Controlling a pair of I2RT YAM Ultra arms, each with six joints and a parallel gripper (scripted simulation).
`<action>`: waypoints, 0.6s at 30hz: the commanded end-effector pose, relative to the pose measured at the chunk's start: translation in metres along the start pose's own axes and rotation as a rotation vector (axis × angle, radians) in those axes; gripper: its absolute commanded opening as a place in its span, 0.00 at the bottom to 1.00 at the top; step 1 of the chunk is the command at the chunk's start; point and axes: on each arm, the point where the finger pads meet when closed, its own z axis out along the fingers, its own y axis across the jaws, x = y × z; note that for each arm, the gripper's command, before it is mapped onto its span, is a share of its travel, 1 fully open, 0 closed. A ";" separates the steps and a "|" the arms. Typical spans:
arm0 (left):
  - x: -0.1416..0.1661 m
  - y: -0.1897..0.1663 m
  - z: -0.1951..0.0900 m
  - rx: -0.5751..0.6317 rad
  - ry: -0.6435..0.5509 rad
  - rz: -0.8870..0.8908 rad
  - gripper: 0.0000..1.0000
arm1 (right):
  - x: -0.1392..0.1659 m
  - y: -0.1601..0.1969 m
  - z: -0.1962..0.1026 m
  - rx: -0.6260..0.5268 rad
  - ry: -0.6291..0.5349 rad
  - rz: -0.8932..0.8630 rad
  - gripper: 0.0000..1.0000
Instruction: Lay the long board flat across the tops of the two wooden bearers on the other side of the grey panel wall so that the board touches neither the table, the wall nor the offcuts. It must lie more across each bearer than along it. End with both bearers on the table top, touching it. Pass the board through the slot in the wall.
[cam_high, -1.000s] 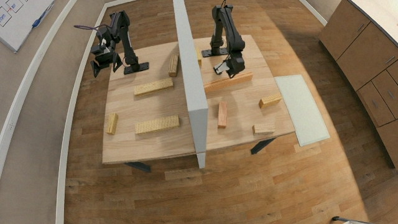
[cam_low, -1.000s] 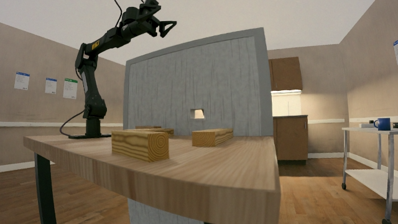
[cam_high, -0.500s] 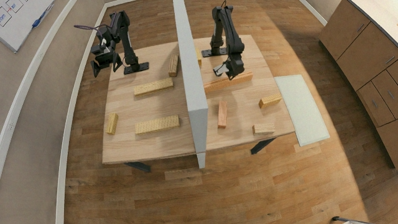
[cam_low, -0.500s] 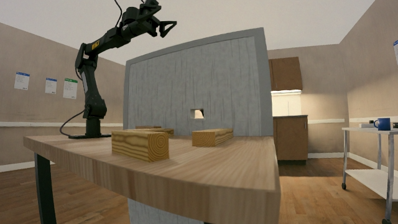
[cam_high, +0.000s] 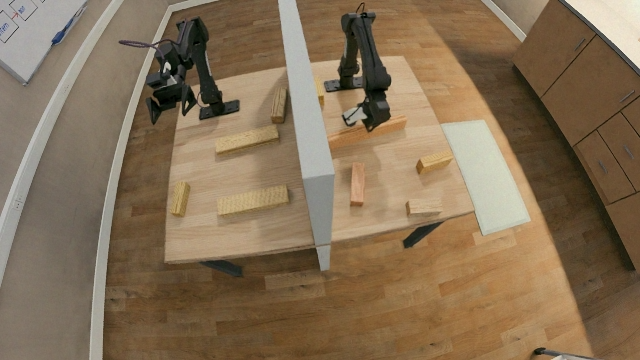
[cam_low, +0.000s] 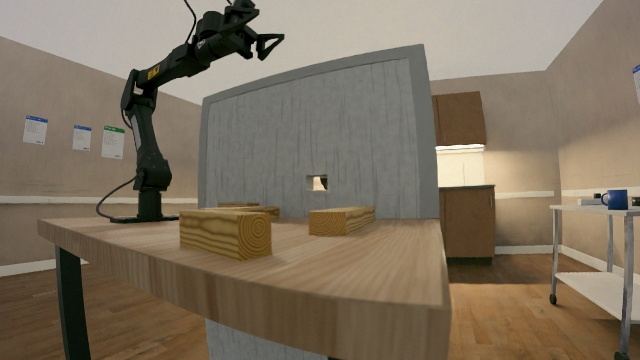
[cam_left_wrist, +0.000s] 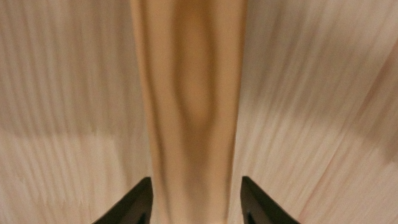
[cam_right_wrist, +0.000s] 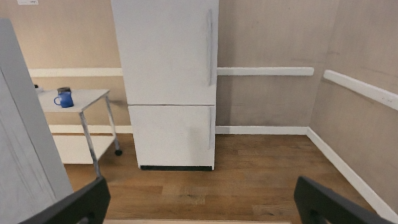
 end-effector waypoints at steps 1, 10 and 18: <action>0.003 0.002 0.009 -0.008 0.004 -0.008 0.46 | -0.027 -0.003 -0.009 0.013 -0.056 0.005 1.00; -0.003 0.003 0.009 -0.016 -0.009 -0.001 0.46 | -0.027 -0.003 -0.009 0.013 -0.056 0.005 1.00; -0.002 0.015 -0.006 -0.061 -0.012 -0.002 0.00 | -0.027 -0.003 -0.009 0.013 -0.056 0.005 1.00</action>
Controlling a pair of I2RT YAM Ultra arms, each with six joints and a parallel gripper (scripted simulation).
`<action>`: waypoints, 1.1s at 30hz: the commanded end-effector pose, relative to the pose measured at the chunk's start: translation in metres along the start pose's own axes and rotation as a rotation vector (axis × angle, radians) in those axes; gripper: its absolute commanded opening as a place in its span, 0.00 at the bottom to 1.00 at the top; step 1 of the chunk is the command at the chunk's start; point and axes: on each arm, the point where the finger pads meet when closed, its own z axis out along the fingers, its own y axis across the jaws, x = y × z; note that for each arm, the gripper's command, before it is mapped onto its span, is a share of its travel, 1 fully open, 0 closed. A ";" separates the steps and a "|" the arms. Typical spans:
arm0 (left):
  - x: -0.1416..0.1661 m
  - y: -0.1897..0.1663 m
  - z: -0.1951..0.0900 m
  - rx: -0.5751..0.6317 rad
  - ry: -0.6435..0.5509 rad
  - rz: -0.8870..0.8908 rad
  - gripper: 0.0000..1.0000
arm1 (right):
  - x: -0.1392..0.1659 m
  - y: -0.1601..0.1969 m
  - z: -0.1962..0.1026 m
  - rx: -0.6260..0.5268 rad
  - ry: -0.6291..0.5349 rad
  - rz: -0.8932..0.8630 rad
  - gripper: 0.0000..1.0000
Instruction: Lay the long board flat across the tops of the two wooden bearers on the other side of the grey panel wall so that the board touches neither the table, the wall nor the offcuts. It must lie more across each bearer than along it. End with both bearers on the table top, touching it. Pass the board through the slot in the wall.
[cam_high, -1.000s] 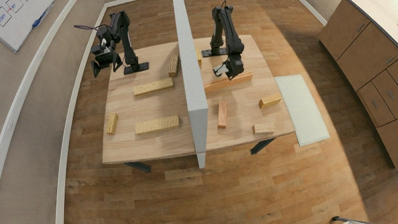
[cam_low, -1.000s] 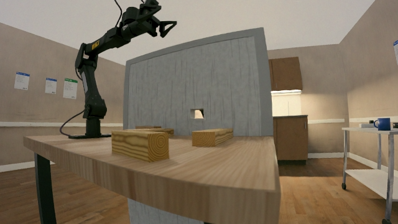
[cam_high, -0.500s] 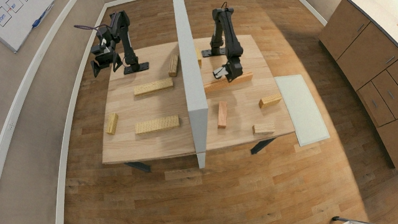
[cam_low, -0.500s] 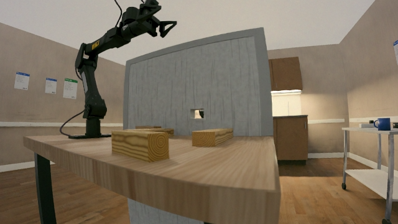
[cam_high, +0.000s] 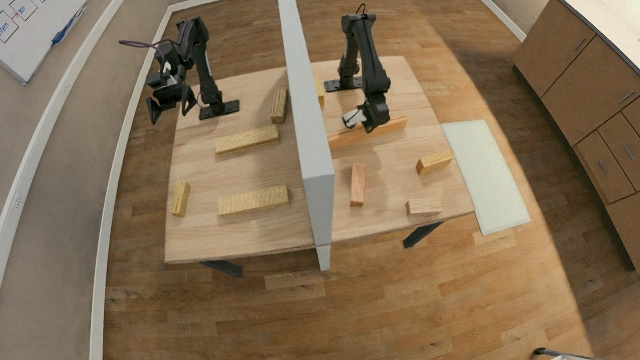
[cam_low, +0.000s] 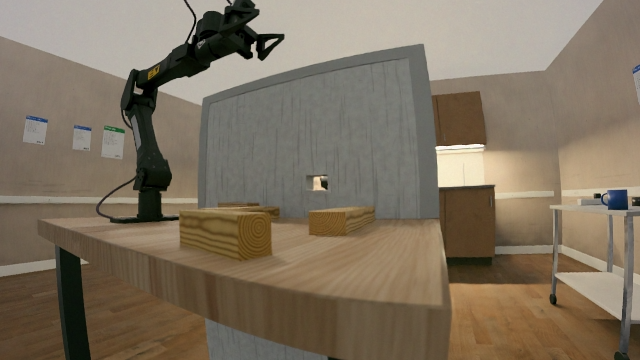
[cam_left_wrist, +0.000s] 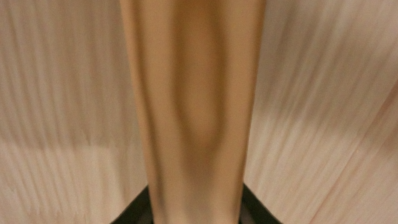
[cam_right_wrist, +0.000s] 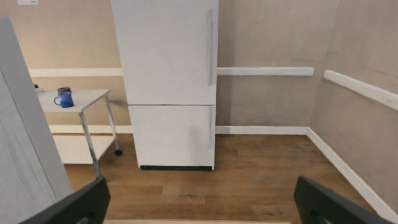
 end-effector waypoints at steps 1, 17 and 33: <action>-0.002 0.008 -0.012 -0.037 -0.014 -0.002 0.00 | -0.027 -0.003 -0.009 0.013 -0.056 0.005 1.00; -0.001 0.009 -0.025 -0.048 -0.015 -0.007 0.00 | -0.027 -0.003 -0.009 0.013 -0.056 0.005 1.00; -0.001 0.011 -0.047 -0.053 -0.016 -0.008 0.00 | -0.027 -0.003 -0.009 0.013 -0.056 0.005 1.00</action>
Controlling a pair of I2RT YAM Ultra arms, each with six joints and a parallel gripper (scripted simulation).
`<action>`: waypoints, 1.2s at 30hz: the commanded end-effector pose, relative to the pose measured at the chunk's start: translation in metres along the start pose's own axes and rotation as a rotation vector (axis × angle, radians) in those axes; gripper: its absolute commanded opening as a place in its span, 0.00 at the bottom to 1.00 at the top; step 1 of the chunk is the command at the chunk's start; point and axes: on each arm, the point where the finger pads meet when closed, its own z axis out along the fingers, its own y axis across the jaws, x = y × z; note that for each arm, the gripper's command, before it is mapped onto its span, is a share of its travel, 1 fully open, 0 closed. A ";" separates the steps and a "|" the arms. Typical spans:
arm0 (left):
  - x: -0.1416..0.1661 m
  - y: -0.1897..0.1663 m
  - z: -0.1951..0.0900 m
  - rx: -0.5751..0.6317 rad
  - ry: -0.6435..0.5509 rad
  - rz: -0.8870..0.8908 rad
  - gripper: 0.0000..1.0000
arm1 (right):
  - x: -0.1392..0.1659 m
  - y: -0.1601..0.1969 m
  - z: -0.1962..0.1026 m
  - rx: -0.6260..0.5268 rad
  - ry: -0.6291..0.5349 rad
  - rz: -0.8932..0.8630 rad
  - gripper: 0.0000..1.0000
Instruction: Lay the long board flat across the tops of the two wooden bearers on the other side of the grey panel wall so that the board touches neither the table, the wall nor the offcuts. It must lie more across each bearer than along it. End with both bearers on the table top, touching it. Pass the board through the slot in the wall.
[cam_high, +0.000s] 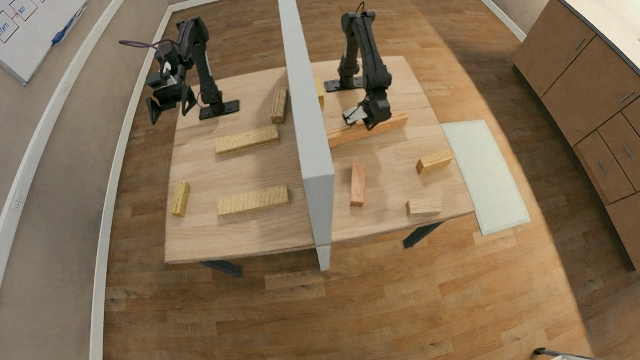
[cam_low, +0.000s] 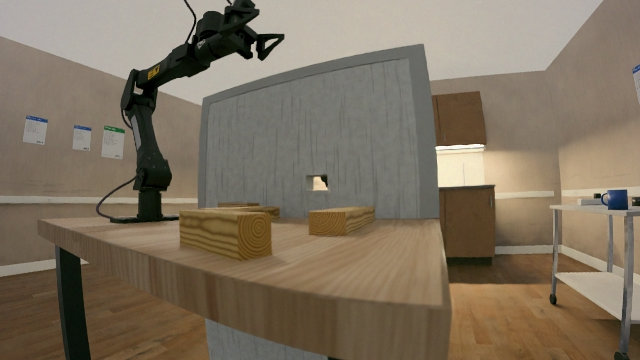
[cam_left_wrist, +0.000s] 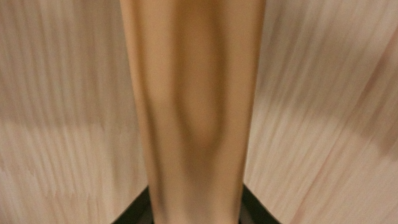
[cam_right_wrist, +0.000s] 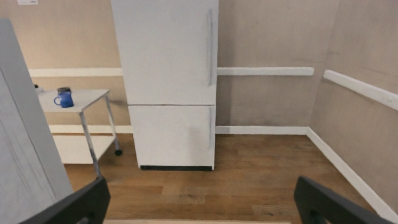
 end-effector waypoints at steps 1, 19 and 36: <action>0.000 0.009 -0.029 -0.057 -0.016 -0.009 0.00 | -0.027 -0.003 -0.009 0.013 -0.056 0.005 1.00; -0.002 0.015 -0.020 -0.221 0.011 0.008 0.00 | -0.027 -0.003 -0.009 0.013 -0.056 0.005 1.00; -0.003 0.015 -0.025 -0.664 0.015 0.012 0.00 | -0.027 -0.003 -0.009 0.013 -0.056 0.005 1.00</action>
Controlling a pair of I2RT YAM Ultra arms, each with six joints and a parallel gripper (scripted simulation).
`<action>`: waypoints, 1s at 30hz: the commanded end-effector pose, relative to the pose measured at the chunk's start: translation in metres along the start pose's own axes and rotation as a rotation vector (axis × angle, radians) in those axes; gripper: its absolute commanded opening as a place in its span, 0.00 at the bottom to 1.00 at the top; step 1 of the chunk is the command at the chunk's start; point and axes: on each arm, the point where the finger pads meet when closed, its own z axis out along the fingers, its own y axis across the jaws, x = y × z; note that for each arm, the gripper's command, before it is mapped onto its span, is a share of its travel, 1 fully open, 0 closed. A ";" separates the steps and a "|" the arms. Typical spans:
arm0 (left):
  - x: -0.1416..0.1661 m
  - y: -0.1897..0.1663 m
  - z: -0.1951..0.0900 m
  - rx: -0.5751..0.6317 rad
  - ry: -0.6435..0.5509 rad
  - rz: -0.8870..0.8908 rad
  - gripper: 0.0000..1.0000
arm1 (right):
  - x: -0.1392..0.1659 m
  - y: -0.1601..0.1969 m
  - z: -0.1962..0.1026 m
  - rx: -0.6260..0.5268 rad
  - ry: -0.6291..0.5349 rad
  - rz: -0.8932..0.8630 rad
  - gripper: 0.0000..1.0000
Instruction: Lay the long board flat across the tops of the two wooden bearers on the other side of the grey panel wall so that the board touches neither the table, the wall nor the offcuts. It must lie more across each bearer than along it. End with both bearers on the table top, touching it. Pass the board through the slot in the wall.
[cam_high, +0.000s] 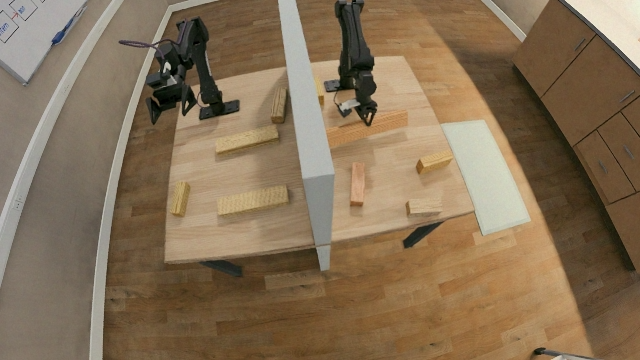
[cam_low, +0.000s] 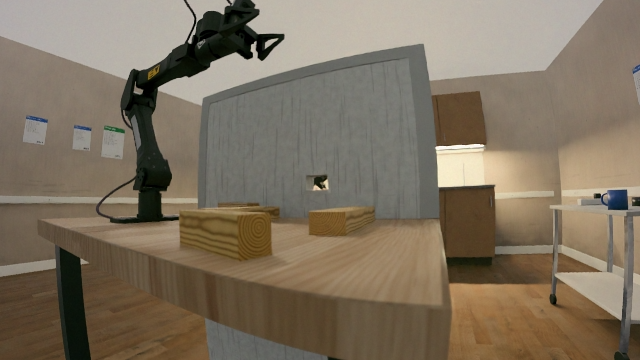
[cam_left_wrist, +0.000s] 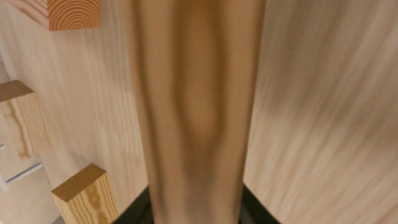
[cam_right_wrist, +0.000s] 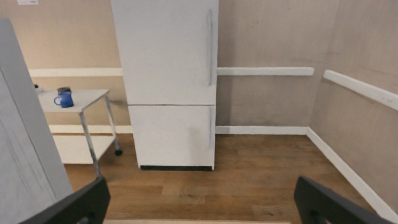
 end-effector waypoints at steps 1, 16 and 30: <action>-0.001 0.029 -0.005 -0.190 0.002 -0.016 0.00 | -0.027 -0.003 -0.009 0.013 -0.056 0.005 1.00; -0.001 0.025 -0.018 -0.498 -0.013 -0.050 0.00 | -0.027 -0.003 -0.009 0.013 -0.056 0.005 1.00; 0.002 0.022 -0.011 -0.463 -0.015 -0.059 0.00 | -0.027 -0.003 -0.009 0.013 -0.056 0.005 1.00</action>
